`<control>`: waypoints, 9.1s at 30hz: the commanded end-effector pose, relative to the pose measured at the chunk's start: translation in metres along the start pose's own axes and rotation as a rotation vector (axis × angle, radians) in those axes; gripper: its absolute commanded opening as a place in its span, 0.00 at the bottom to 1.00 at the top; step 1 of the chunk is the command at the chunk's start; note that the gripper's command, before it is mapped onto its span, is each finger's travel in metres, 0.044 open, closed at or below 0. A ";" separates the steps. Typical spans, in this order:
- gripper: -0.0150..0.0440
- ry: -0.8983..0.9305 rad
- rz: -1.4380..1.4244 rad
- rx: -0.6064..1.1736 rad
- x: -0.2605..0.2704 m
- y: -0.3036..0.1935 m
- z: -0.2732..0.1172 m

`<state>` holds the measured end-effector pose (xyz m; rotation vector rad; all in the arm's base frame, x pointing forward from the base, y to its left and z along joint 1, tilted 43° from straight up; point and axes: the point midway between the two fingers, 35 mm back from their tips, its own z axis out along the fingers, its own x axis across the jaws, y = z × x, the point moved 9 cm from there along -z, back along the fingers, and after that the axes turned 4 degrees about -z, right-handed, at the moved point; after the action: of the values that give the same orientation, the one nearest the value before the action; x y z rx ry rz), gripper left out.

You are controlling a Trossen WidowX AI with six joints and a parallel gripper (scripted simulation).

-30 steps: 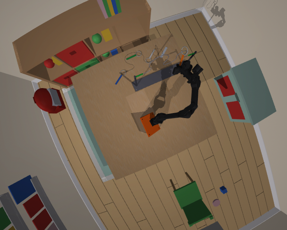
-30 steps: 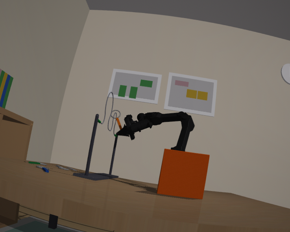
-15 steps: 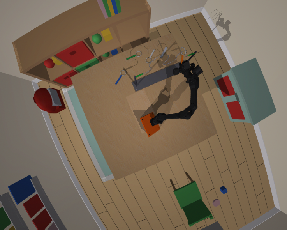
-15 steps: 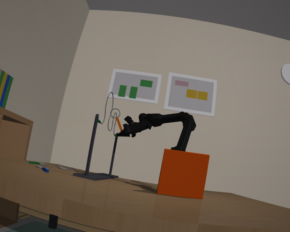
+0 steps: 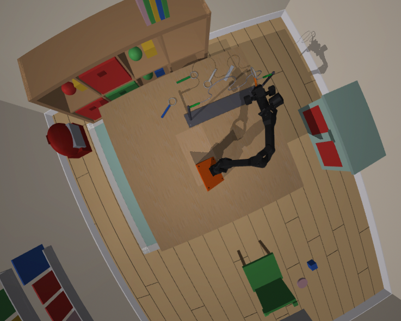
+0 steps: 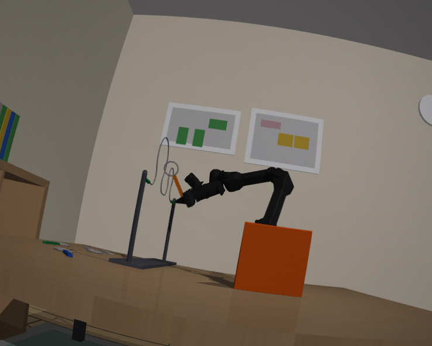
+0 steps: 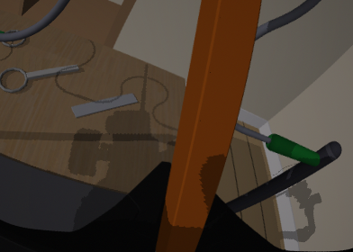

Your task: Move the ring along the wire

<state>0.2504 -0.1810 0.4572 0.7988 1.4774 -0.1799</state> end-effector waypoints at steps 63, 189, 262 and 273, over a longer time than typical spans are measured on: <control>0.00 -0.706 -1.224 -0.103 -0.045 0.010 -0.005; 0.00 0.158 0.299 0.026 0.157 -0.062 0.022; 0.00 0.836 1.503 0.119 0.217 0.064 -0.054; 0.00 0.936 1.682 0.133 0.206 0.084 -0.063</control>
<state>0.2734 -0.0150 0.2964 2.0942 1.1109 1.4646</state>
